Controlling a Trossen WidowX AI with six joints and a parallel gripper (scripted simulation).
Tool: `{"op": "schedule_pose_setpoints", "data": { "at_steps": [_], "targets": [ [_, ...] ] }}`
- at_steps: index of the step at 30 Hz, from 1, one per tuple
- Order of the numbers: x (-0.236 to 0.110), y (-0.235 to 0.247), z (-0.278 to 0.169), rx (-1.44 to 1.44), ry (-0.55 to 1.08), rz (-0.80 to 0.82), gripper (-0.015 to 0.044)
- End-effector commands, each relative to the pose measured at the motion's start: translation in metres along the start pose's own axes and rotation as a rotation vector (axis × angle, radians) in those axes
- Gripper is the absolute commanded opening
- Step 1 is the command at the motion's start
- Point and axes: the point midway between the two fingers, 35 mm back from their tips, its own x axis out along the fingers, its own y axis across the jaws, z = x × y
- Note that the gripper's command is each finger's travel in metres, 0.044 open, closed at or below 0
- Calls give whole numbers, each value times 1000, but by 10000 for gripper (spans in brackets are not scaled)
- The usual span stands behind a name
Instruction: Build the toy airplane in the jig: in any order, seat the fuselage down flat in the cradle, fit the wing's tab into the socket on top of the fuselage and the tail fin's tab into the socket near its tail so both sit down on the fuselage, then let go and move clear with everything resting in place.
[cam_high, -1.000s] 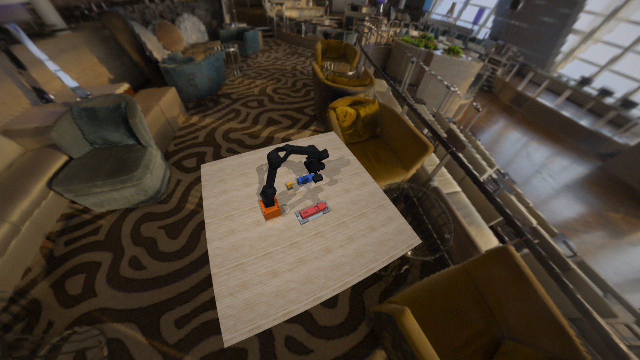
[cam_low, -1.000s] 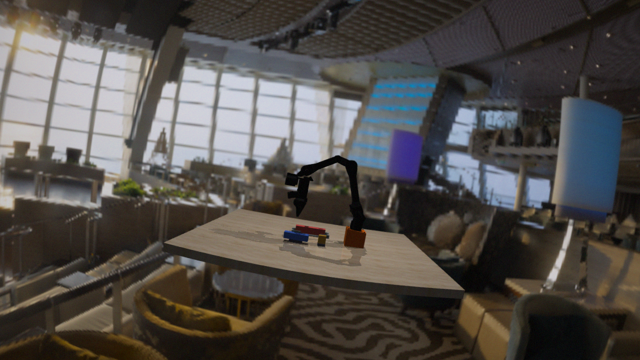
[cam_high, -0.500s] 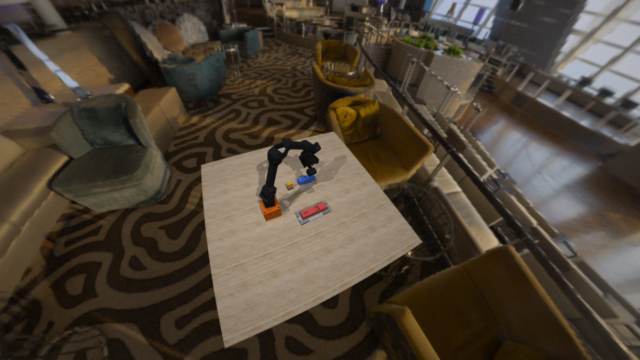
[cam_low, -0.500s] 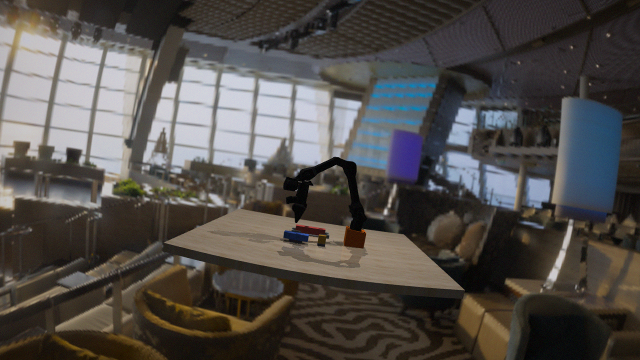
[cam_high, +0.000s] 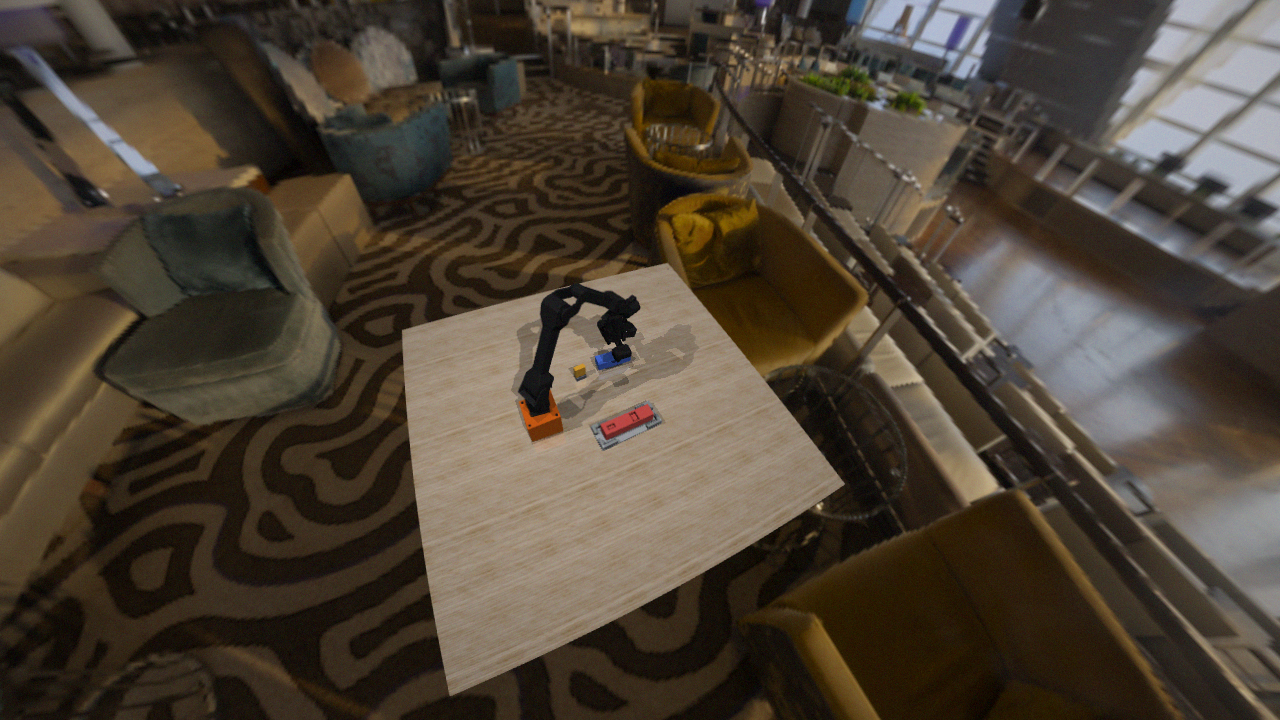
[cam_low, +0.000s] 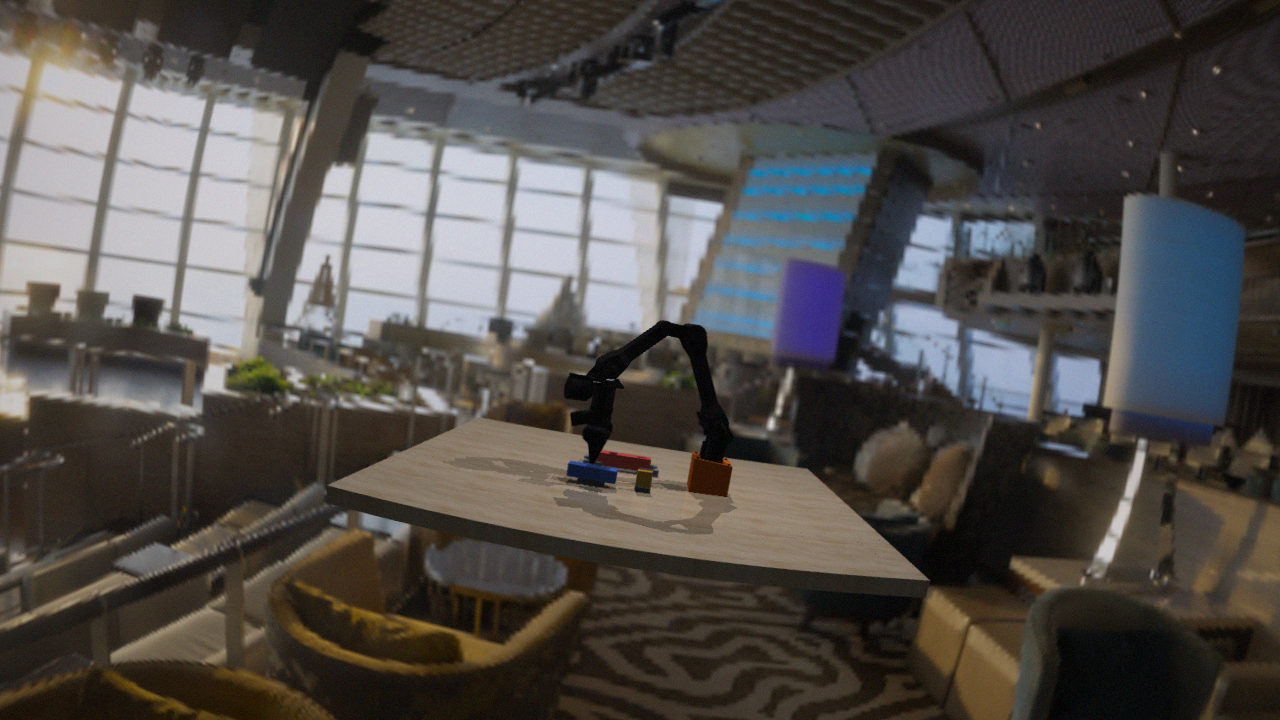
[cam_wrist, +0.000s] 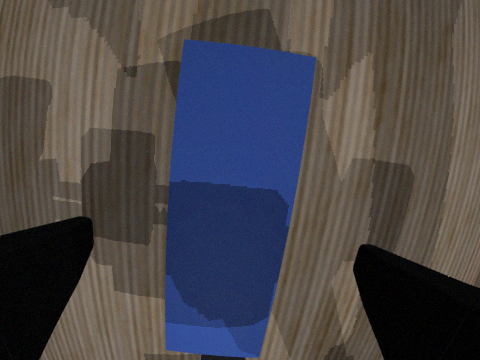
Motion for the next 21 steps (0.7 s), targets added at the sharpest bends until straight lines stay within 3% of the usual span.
{"op": "schedule_pose_setpoints", "data": {
  "at_steps": [1,21],
  "targets": [
    [8,0,-1,5,8,-2,440],
    [41,0,-2,5,8,-2,440]
  ]
}}
